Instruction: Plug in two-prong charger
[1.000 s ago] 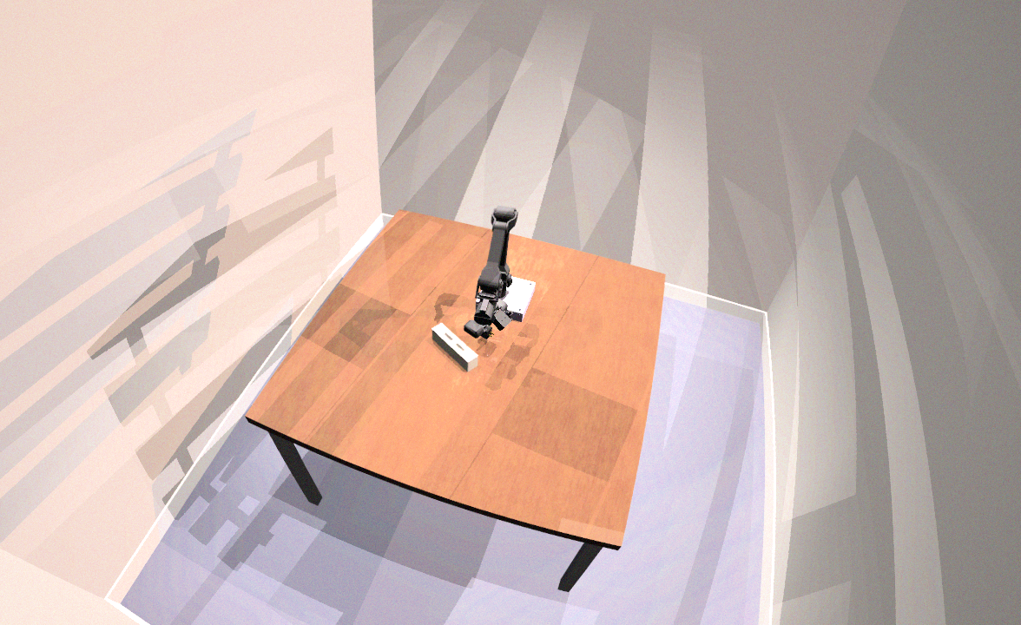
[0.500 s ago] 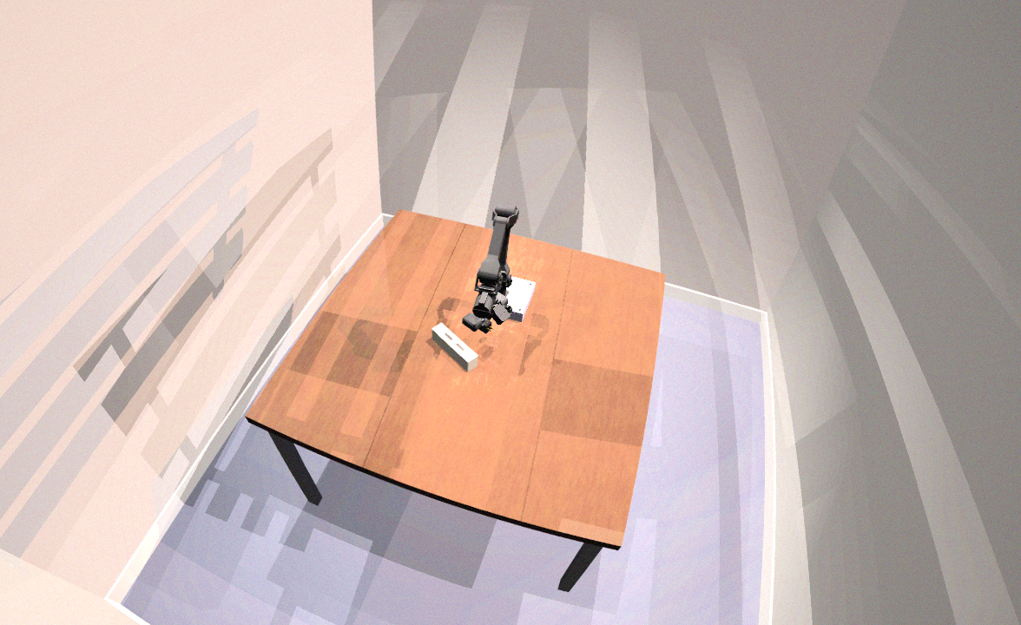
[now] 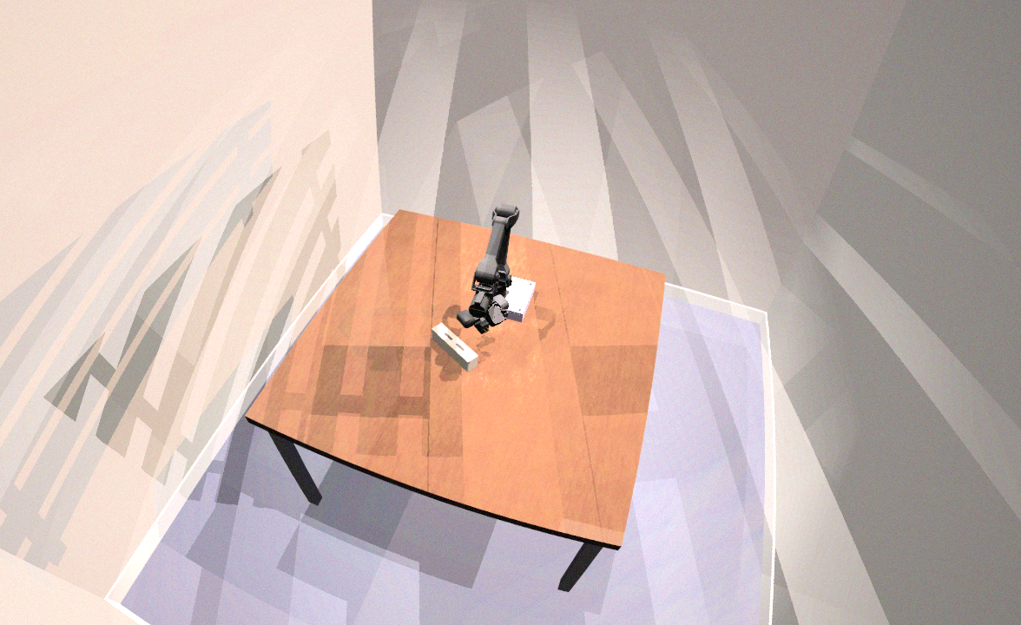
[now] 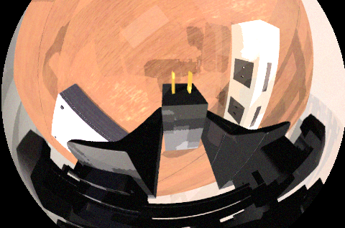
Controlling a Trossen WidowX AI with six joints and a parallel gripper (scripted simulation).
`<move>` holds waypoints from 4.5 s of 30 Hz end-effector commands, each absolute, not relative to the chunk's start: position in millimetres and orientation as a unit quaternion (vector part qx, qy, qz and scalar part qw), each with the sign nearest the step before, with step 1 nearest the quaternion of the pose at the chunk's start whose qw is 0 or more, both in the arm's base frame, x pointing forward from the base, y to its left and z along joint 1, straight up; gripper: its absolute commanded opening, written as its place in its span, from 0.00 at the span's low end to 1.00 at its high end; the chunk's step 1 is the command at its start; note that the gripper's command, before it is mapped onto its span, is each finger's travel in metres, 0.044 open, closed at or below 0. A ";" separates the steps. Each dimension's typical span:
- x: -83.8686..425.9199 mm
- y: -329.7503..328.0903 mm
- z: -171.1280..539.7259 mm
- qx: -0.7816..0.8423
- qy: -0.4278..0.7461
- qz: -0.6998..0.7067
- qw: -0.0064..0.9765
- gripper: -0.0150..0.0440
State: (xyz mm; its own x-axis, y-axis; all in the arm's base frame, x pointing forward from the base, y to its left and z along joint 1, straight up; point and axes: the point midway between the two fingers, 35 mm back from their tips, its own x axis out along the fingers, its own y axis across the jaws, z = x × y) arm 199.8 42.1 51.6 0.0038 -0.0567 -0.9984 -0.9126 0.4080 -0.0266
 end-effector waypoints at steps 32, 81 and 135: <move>193.9 24.0 31.7 -0.184 0.696 0.171 0.672 0.25; 191.5 2.2 12.1 0.092 0.718 -0.089 0.684 0.25; 234.1 -12.5 11.1 0.112 0.715 -0.108 0.682 0.25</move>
